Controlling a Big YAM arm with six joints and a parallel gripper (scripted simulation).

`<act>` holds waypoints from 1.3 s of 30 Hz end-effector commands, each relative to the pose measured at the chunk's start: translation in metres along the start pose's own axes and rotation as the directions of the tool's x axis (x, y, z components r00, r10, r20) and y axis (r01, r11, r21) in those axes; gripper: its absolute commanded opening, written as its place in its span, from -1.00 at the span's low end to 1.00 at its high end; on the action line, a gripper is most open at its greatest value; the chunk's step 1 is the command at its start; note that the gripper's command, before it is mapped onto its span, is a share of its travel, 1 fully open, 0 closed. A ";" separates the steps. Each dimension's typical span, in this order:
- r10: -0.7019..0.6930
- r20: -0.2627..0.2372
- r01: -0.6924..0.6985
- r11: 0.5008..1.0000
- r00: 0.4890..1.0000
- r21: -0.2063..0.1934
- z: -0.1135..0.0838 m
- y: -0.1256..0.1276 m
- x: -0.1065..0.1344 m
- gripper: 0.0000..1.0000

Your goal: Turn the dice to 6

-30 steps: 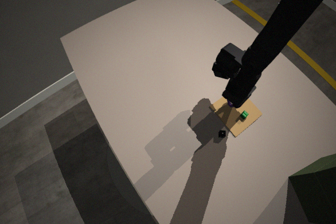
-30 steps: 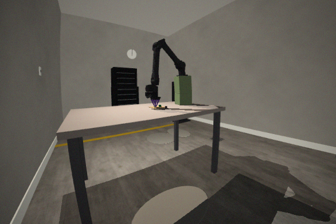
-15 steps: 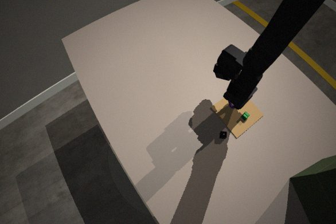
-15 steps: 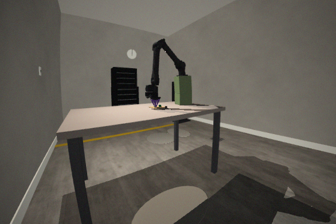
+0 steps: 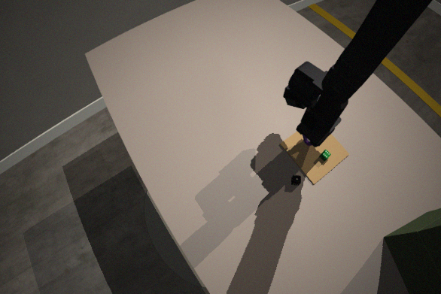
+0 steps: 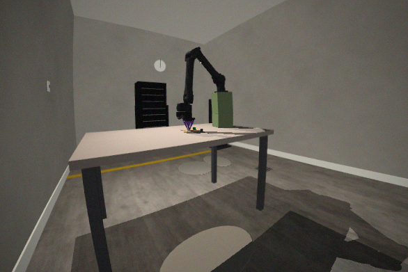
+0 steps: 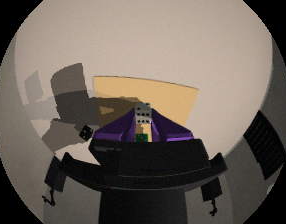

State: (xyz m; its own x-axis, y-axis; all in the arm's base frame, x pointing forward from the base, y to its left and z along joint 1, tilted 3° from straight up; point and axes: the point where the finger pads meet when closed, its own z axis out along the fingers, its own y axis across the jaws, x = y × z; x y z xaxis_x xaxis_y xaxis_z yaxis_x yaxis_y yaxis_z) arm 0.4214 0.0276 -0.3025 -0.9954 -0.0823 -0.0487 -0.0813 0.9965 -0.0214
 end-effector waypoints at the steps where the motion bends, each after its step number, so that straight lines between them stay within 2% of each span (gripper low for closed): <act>1: -0.001 0.015 0.001 1.000 1.000 -0.003 0.004 0.004 -0.006 -0.71; 9: -0.001 0.015 0.001 1.000 1.000 -0.003 0.004 0.004 -0.006 -0.71; 10: -0.001 0.015 0.001 1.000 1.000 -0.003 0.004 0.004 -0.006 -0.64; 12: -0.001 0.015 0.001 1.000 1.000 -0.003 0.004 0.004 -0.006 -0.64; 13: -0.001 0.015 0.001 1.000 1.000 -0.003 0.004 0.004 -0.006 -0.56; 17: -0.001 0.015 0.001 1.000 1.000 -0.003 0.004 0.004 -0.006 -0.56; 18: -0.001 0.015 0.001 1.000 1.000 -0.003 0.004 0.004 -0.006 -0.48; 20: -0.001 0.015 0.001 1.000 1.000 -0.003 0.004 0.004 -0.006 -0.48; 24: -0.001 0.015 0.001 1.000 1.000 -0.003 0.004 0.004 -0.006 -0.33; 37: -0.001 0.007 0.001 1.000 1.000 -0.003 0.004 0.004 -0.003 -0.33; 39: -0.001 0.024 0.001 1.000 1.000 -0.003 -0.014 0.004 -0.011 -0.33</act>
State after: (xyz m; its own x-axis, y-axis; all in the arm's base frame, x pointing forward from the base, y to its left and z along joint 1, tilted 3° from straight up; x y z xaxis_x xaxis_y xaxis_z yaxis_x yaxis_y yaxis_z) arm 0.4213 0.0276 -0.3024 -0.9954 -0.0822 -0.0487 -0.0813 0.9965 -0.0214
